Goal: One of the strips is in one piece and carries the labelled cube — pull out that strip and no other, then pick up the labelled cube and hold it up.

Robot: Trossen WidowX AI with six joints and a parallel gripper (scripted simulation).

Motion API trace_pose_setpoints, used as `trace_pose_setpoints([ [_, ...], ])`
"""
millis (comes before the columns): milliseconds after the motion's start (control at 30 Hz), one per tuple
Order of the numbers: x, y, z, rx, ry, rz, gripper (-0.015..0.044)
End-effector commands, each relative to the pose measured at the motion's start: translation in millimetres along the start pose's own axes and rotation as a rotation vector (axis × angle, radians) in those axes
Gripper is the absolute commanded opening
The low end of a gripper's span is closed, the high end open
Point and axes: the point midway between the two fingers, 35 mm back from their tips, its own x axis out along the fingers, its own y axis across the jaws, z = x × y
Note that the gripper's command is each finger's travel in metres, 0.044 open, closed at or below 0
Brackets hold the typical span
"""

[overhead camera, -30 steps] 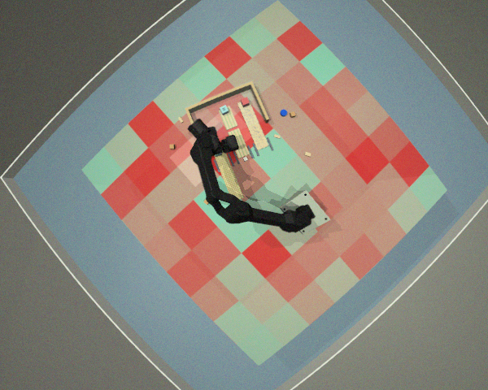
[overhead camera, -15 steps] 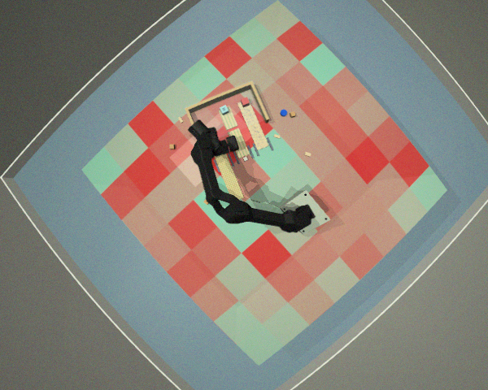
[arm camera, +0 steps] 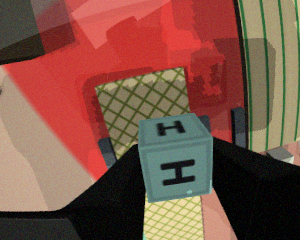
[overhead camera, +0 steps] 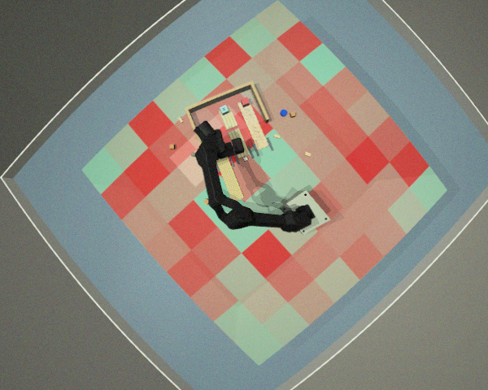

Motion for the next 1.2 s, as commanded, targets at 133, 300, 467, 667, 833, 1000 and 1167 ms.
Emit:
trace_pose_setpoints([
  [133, -19.5, -16.4, -23.1, -0.001, -0.001, 0.001, 0.0],
  [300, -22.7, -21.0, -29.3, 0.0, 0.0, 0.001, 0.0],
  [467, -23.9, -31.6, -41.9, 0.001, 0.0, 0.0, 0.0],
  [667, -24.5, -44.8, -58.4, 0.001, 0.001, 0.0, 0.0],
  [833, -24.3, -55.9, -72.9, 0.002, 0.001, -0.001, 0.0],
  [1000, -23.4, -67.1, -88.1, 0.003, 0.002, -0.001, 0.0],
  [1167, -21.9, -77.9, -103.2, 0.004, 0.003, -0.001, 0.0],
])
